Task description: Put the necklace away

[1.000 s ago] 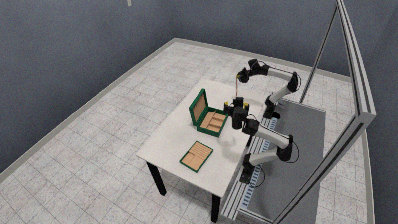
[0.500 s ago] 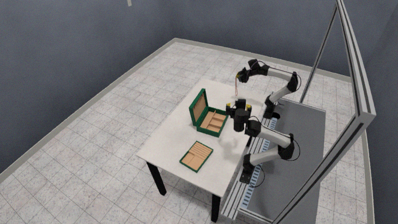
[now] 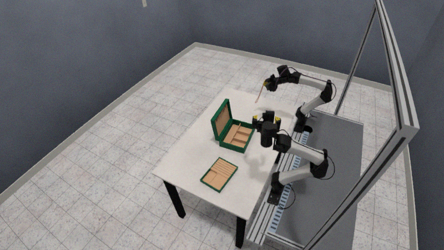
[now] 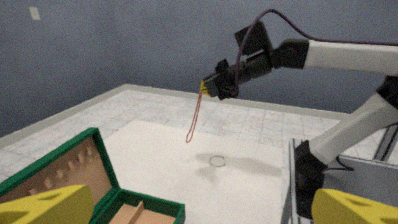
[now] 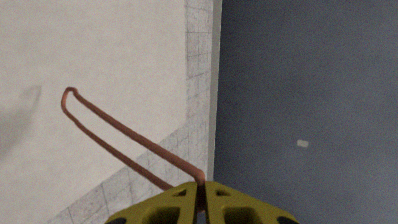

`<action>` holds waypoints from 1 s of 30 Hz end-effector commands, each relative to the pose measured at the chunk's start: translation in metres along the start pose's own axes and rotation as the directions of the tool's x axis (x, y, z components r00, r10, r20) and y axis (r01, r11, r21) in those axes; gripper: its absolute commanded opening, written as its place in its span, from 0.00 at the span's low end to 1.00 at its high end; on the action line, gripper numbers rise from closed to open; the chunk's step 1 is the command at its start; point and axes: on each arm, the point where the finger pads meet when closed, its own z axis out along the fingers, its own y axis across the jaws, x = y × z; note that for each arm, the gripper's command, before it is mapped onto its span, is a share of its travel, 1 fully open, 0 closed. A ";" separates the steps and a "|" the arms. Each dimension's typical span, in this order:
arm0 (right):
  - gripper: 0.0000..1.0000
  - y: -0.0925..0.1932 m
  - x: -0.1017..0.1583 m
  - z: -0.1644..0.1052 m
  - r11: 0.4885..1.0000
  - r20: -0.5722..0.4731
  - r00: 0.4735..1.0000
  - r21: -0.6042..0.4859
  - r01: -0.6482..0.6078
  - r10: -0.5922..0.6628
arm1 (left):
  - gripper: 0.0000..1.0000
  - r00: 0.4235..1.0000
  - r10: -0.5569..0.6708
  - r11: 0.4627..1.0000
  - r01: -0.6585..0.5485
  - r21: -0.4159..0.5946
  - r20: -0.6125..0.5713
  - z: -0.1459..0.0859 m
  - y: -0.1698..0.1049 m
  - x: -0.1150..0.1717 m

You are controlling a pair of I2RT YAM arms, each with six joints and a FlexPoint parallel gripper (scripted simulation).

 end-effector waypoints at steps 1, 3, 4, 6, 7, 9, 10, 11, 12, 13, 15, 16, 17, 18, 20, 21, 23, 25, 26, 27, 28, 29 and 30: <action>0.00 -0.022 -0.001 -0.005 0.998 -0.015 1.000 0.059 -0.006 0.007 | 1.00 0.999 0.036 0.999 -0.036 0.001 0.001 -0.002 -0.002 -0.009; 0.00 -0.022 -0.003 -0.005 0.998 -0.018 1.000 0.059 -0.008 0.009 | 1.00 0.999 0.036 0.999 -0.036 0.001 0.001 -0.002 -0.002 -0.009; 0.00 -0.023 -0.004 -0.004 0.998 -0.020 1.000 0.060 -0.009 0.010 | 1.00 0.999 0.036 0.999 -0.036 0.001 0.001 -0.002 -0.002 -0.009; 0.00 -0.023 -0.006 -0.004 0.998 -0.022 1.000 0.060 -0.011 0.012 | 1.00 0.999 0.036 0.999 -0.036 0.001 0.001 -0.002 -0.002 -0.009; 0.00 -0.023 -0.007 -0.003 0.998 -0.023 1.000 0.061 -0.012 0.013 | 1.00 1.000 0.015 1.000 -0.015 0.006 0.000 -0.001 -0.001 -0.005; 0.00 -0.024 -0.010 -0.002 0.998 -0.026 1.000 0.062 -0.014 0.016 | 1.00 1.000 0.008 1.000 -0.008 -0.018 -0.002 -0.001 0.001 -0.007; 0.00 -0.025 -0.012 -0.001 0.998 -0.028 0.999 0.062 -0.015 0.017 | 1.00 1.000 0.002 0.999 -0.002 -0.038 -0.004 0.000 0.003 -0.007; 0.00 -0.025 -0.014 -0.001 0.998 -0.029 0.999 0.063 -0.016 0.018 | 1.00 1.000 -0.006 0.998 0.006 -0.058 -0.006 0.000 0.006 -0.006; 0.00 -0.026 -0.017 0.000 0.998 -0.031 0.999 0.063 -0.018 0.020 | 1.00 1.000 -0.012 0.997 0.012 -0.077 -0.008 0.001 0.008 -0.006; 0.00 -0.026 -0.019 0.001 0.998 -0.032 0.999 0.064 -0.019 0.021 | 1.00 1.000 -0.016 0.996 0.015 -0.092 -0.010 0.002 0.009 -0.006; 0.00 -0.027 -0.022 0.002 0.998 -0.033 0.999 0.065 -0.020 0.023 | 1.00 1.000 -0.020 0.994 0.019 -0.105 -0.012 0.002 0.010 -0.006; 0.00 -0.027 -0.022 0.002 0.998 -0.033 0.999 0.065 -0.020 0.023 | 1.00 1.000 -0.020 0.994 0.019 -0.105 -0.012 0.002 0.010 -0.006; 0.00 -0.027 -0.024 0.003 0.998 -0.034 0.999 0.066 -0.022 0.024 | 1.00 1.000 -0.024 0.993 0.022 -0.118 -0.014 0.003 0.011 -0.006; 0.00 -0.028 -0.027 0.004 0.997 -0.035 0.999 0.067 -0.023 0.025 | 1.00 1.000 -0.026 0.991 0.023 -0.131 -0.015 0.004 0.011 -0.007; 0.00 -0.029 -0.033 0.006 0.997 -0.038 0.999 0.068 -0.026 0.029 | 1.00 0.999 -0.031 0.987 0.028 -0.156 -0.019 0.005 0.012 -0.007; 0.00 -0.030 -0.037 0.007 0.997 -0.039 0.999 0.069 -0.027 0.030 | 1.00 0.999 -0.035 0.985 0.031 -0.169 -0.021 0.005 0.013 -0.007; 0.00 -0.031 -0.044 0.009 0.997 -0.040 0.999 0.071 -0.030 0.033 | 1.00 0.999 -0.041 0.980 0.035 -0.194 -0.025 0.006 0.014 -0.007; 0.00 -0.033 -0.053 0.012 0.997 -0.042 0.998 0.072 -0.034 0.037 | 1.00 0.998 -0.048 0.975 0.040 -0.219 -0.030 0.007 0.015 -0.007; 0.00 -0.033 -0.057 0.013 0.997 -0.042 0.998 0.073 -0.035 0.038 | 1.00 0.998 -0.051 0.972 0.042 -0.231 -0.032 0.007 0.016 -0.007; 0.00 -0.034 -0.062 0.014 0.997 -0.043 0.998 0.073 -0.037 0.040 | 1.00 0.998 -0.054 0.969 0.044 -0.243 -0.034 0.007 0.016 -0.007; 0.00 -0.035 -0.067 0.016 0.997 -0.043 0.998 0.074 -0.038 0.041 | 1.00 0.998 -0.057 0.966 0.046 -0.256 -0.037 0.007 0.017 -0.007; 0.00 -0.036 -0.073 0.018 0.996 -0.042 0.998 0.074 -0.039 0.043 | 1.00 0.997 -0.059 0.962 0.047 -0.268 -0.039 0.007 0.017 -0.007; 0.00 -0.037 -0.079 0.019 0.996 -0.042 0.998 0.074 -0.040 0.044 | 1.00 0.997 -0.062 0.959 0.048 -0.280 -0.041 0.007 0.018 -0.007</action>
